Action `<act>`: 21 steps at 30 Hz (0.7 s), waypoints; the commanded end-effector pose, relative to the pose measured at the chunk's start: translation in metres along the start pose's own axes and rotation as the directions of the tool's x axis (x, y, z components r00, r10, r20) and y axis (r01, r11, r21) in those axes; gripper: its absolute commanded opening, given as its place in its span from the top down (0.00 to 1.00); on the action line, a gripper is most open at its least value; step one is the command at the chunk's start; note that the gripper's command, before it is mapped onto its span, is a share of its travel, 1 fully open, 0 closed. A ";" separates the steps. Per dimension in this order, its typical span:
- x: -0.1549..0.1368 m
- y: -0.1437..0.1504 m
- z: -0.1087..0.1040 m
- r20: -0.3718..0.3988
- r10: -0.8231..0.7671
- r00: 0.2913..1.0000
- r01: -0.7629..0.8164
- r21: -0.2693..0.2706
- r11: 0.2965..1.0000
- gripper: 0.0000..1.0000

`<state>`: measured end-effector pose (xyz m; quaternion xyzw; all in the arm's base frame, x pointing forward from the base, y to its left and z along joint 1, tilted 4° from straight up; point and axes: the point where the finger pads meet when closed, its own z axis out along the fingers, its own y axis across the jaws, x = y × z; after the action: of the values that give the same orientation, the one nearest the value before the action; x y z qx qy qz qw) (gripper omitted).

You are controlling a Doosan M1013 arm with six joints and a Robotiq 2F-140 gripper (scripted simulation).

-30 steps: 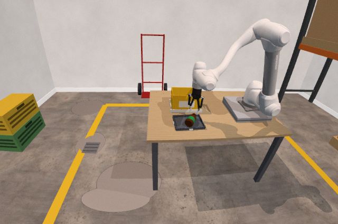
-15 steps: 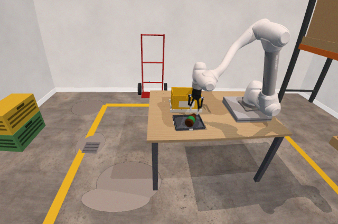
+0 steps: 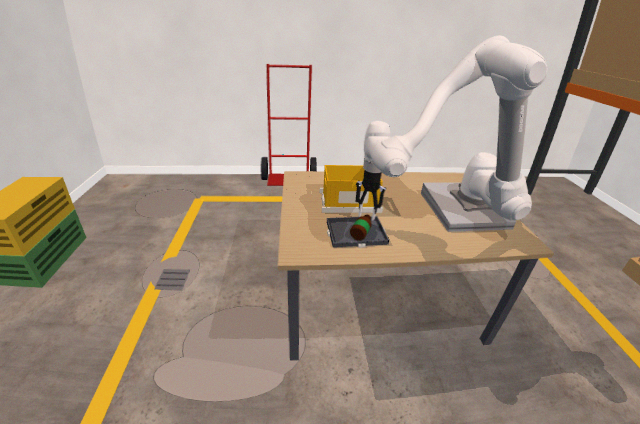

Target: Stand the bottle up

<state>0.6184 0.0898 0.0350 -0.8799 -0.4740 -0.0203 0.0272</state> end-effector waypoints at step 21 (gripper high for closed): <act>0.003 -0.003 0.025 -0.003 -0.001 1.000 0.001 0.001 1.000 0.56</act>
<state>0.6188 0.0913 0.0145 -0.8805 -0.4729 -0.0203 0.0273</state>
